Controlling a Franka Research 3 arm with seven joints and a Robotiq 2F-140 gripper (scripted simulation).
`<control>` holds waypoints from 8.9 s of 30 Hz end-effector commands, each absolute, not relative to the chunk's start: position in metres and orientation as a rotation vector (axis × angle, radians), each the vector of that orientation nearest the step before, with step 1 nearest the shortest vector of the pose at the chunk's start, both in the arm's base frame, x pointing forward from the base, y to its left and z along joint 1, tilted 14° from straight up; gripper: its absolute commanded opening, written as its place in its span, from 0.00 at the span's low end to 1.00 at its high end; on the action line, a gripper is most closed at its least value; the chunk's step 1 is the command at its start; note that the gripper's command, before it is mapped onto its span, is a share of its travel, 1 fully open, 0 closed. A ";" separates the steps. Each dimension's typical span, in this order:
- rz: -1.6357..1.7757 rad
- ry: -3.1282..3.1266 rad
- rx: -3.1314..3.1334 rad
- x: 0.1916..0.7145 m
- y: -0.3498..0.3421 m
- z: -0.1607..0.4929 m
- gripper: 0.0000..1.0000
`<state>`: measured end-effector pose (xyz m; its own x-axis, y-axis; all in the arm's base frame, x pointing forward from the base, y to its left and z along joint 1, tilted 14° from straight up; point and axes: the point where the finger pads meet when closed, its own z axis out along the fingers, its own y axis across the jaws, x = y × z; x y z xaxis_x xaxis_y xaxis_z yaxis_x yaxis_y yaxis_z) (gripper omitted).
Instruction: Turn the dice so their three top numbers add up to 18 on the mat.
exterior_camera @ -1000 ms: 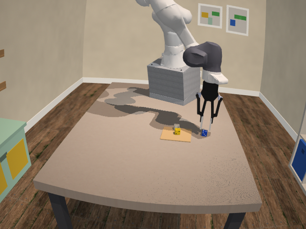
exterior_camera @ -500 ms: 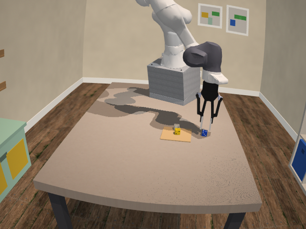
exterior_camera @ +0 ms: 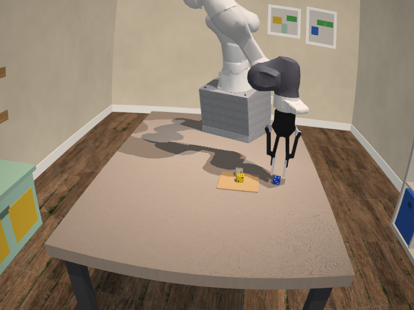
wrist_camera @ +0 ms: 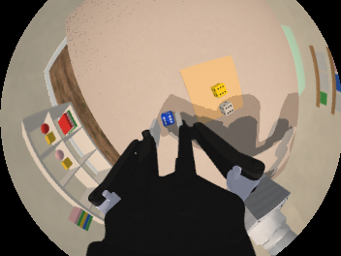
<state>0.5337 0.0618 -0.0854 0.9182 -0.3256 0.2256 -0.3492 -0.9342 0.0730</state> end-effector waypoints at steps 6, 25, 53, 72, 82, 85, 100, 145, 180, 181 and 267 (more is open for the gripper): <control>0.321 -0.526 2.967 0.534 0.063 -0.086 0.25; 0.321 -0.526 2.967 0.534 0.063 -0.086 0.25; 0.321 -0.526 2.967 0.539 0.059 -0.110 0.25; 0.321 -0.526 2.967 0.540 0.058 -0.116 0.25; 0.321 -0.526 2.967 0.540 0.058 -0.116 0.25; 0.321 -0.526 2.967 0.540 0.058 -0.116 0.25; 0.321 -0.526 2.967 0.540 0.058 -0.116 0.13; 0.321 -0.526 2.967 0.530 0.066 -0.067 0.13; 0.300 -0.253 2.987 0.547 -0.031 0.004 0.13; 0.299 -0.241 2.987 0.548 -0.036 0.005 0.13; 0.297 -0.165 2.987 0.570 -0.080 -0.081 0.13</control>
<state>0.5686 -0.0809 -0.0806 0.9754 -0.0928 0.2000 -0.1196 -0.9848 0.1261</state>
